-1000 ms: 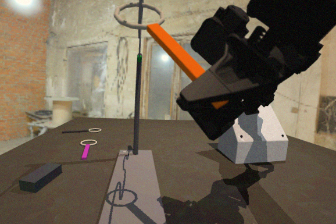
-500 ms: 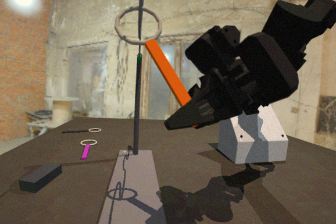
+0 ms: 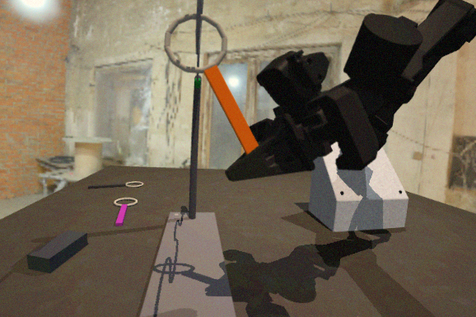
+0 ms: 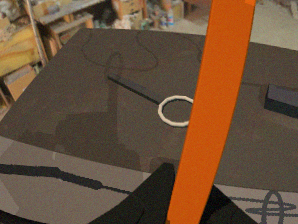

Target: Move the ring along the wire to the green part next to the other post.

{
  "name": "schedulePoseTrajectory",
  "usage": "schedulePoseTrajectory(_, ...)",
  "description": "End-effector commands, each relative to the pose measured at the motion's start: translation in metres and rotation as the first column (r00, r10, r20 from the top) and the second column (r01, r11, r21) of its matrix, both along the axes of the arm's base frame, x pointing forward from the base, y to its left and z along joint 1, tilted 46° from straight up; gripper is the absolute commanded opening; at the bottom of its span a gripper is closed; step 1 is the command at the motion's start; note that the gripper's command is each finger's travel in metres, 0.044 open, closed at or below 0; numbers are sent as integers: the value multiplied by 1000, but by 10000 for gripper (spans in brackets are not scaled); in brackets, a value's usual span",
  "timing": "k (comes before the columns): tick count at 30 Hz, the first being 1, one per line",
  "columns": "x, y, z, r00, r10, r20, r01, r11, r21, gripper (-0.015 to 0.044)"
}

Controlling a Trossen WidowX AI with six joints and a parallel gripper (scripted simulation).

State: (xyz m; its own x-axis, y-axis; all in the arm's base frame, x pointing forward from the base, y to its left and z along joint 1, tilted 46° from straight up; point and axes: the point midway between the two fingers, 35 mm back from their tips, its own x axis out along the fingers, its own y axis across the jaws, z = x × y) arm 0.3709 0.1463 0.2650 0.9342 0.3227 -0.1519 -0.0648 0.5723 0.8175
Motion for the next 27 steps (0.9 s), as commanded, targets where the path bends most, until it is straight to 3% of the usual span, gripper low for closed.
schedulePoseTrajectory(1, -1, -7, -6, 1000, -2, -3, 2, 999, -45, -150)
schedulePoseTrajectory(27, -4, -33, -35, 1000, -12, -19, 9, 988, -156, -150)
